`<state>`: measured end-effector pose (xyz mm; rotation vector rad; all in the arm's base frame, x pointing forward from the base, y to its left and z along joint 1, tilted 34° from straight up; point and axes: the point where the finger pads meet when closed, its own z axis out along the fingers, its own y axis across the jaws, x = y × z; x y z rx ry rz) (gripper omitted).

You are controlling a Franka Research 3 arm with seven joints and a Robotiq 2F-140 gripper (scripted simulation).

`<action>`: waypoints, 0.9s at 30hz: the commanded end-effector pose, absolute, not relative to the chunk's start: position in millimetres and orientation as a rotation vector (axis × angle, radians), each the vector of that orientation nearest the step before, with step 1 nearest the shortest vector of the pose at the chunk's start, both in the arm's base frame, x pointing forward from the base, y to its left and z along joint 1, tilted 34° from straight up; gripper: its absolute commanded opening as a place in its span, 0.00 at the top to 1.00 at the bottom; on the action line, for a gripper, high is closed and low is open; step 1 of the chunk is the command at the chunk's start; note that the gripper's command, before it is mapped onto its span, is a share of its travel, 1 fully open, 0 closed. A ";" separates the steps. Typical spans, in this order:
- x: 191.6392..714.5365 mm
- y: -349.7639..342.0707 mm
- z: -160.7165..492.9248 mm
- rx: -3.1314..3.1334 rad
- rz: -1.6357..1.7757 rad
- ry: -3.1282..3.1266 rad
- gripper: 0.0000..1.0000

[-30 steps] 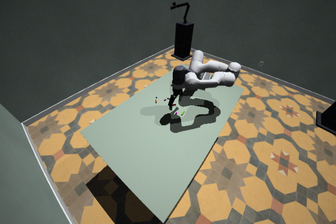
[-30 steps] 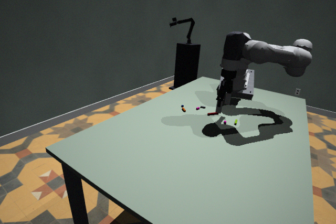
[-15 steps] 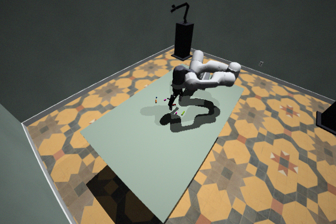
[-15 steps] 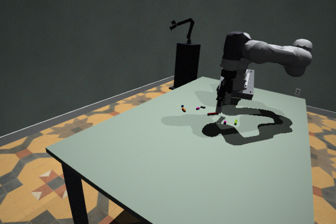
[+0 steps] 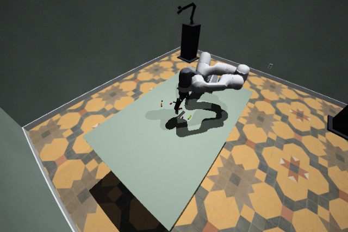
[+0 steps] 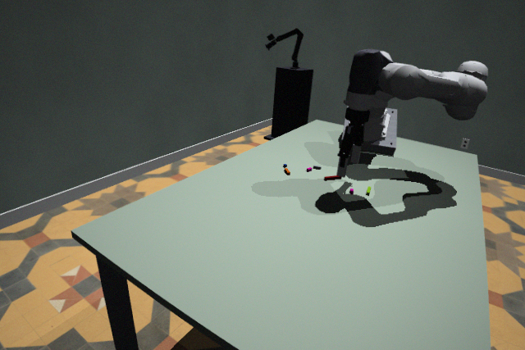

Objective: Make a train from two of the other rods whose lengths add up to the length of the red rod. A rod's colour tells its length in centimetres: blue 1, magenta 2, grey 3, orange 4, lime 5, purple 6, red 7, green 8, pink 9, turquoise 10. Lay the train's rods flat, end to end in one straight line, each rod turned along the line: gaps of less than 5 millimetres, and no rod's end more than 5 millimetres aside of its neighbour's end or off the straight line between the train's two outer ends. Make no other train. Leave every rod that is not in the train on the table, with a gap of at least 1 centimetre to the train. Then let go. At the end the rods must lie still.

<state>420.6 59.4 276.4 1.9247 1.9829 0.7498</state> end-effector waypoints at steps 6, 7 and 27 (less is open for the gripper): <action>420.4 59.6 275.8 1.915 0.749 1.991 0.00; 420.2 58.9 275.6 1.902 0.746 2.000 0.00; 413.8 37.6 267.3 1.463 0.625 2.270 0.00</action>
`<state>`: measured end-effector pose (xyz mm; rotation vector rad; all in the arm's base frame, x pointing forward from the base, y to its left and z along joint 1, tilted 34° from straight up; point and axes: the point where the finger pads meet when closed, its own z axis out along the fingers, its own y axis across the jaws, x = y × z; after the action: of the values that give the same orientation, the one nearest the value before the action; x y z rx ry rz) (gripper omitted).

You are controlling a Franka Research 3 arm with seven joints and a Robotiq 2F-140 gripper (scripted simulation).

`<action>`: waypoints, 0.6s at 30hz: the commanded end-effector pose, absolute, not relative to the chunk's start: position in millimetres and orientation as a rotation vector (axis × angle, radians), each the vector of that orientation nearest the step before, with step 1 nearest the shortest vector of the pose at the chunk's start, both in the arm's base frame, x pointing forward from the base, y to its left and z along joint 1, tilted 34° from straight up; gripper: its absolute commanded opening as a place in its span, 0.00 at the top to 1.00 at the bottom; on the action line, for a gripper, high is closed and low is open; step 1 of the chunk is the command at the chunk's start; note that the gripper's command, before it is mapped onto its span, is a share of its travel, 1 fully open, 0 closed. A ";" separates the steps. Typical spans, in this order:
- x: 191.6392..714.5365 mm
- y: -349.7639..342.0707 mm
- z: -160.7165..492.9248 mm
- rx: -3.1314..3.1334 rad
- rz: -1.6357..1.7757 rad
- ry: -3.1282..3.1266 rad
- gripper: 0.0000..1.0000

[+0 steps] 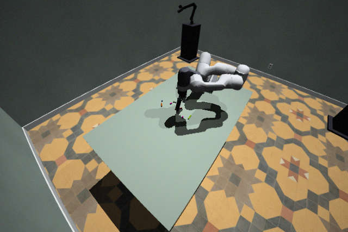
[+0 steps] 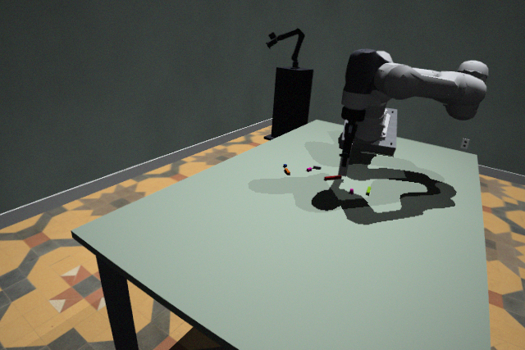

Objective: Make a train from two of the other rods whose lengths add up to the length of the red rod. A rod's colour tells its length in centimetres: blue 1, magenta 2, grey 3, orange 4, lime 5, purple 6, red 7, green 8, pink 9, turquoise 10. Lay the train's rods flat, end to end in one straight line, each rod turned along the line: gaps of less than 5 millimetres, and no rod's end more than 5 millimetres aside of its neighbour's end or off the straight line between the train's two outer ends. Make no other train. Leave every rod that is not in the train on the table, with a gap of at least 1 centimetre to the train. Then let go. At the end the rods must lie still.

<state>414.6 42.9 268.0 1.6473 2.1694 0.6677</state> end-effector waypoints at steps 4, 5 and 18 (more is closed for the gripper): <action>412.8 34.4 266.1 1.393 0.606 2.305 0.00; 412.5 33.7 265.7 1.376 0.602 2.313 0.00; 409.0 23.9 262.0 1.148 0.540 2.409 0.00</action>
<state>409.8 29.1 262.2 1.3406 2.3310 0.5839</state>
